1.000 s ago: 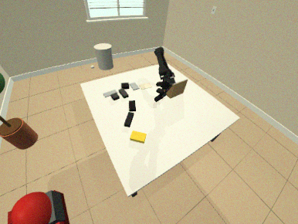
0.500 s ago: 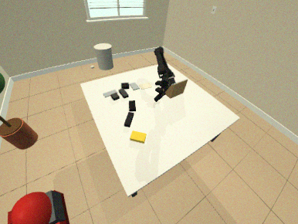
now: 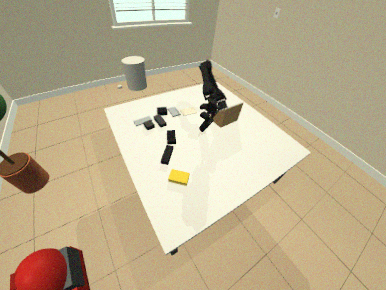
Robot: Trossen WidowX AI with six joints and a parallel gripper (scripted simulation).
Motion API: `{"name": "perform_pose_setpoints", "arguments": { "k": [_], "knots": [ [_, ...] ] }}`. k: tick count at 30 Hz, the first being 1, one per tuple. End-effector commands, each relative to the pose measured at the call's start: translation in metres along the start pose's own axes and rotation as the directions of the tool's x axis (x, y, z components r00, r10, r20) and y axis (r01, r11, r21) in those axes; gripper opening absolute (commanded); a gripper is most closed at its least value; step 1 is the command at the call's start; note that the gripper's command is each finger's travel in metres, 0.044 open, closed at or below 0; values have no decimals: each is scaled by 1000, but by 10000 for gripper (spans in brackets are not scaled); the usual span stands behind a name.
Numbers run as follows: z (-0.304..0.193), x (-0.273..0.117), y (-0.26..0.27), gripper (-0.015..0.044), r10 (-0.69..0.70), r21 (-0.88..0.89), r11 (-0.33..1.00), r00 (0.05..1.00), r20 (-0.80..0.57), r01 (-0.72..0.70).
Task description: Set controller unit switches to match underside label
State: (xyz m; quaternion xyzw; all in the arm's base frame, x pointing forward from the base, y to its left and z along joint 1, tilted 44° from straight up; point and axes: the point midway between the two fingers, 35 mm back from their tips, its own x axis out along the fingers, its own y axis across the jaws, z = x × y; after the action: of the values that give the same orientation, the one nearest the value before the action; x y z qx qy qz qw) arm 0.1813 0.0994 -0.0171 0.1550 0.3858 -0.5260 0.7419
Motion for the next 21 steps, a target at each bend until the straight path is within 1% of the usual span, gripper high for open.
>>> {"name": "perform_pose_setpoints", "arguments": {
  "k": [1, 21],
  "knots": [
    [6, 1, 0, 337, 2, -4, 1000, 1000, 16, -2],
    [27, -2, 1, 338, 2, -4, 1000, 1000, 17, -2]
  ]
}}
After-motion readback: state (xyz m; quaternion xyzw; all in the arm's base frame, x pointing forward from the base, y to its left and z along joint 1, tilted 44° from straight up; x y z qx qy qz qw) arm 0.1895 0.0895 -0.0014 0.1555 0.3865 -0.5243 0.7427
